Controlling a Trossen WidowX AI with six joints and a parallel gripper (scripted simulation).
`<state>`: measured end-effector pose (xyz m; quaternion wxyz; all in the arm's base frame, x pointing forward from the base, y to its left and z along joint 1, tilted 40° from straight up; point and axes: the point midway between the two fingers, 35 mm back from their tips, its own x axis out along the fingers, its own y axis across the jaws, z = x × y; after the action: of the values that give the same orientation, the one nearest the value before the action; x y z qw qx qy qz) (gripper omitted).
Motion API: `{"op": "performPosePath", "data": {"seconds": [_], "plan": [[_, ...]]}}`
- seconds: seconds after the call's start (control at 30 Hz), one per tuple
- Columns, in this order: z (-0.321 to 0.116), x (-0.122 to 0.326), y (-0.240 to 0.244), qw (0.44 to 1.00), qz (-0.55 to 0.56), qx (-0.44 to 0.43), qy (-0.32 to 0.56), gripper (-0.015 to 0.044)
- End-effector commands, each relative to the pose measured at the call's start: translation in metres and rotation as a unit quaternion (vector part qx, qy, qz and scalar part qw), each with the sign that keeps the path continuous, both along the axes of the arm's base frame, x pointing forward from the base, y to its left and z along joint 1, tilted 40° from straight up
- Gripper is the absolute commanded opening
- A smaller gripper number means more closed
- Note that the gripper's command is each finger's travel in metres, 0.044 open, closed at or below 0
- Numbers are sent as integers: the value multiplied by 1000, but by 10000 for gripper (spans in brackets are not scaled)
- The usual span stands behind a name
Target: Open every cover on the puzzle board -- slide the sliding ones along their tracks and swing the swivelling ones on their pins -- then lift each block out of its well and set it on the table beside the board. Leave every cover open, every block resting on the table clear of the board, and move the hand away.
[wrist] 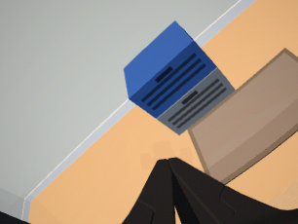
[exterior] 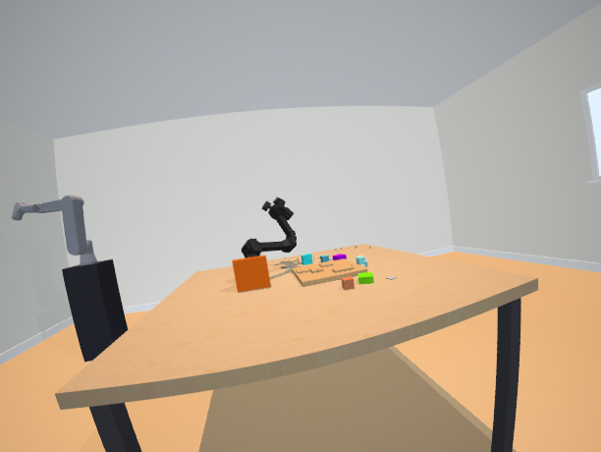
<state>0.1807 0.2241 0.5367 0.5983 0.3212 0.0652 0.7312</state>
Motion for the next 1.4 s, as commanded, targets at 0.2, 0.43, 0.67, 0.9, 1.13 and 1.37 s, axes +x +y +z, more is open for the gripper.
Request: {"op": "performPosePath", "data": {"seconds": [0.2, 0.43, 0.67, 0.9, 1.13, 1.37], "plan": [[25, -35, -11, 998, 4, 55, -39, 0], [41, -59, -22, 993, 9, 95, -64, 0], [55, -88, -31, 988, 37, 130, -77, 0], [68, -118, -44, 980, 66, 166, -89, 0], [79, -145, -60, 970, 98, 202, -97, 0], [89, -172, -78, 957, 131, 238, -103, 0]]}}
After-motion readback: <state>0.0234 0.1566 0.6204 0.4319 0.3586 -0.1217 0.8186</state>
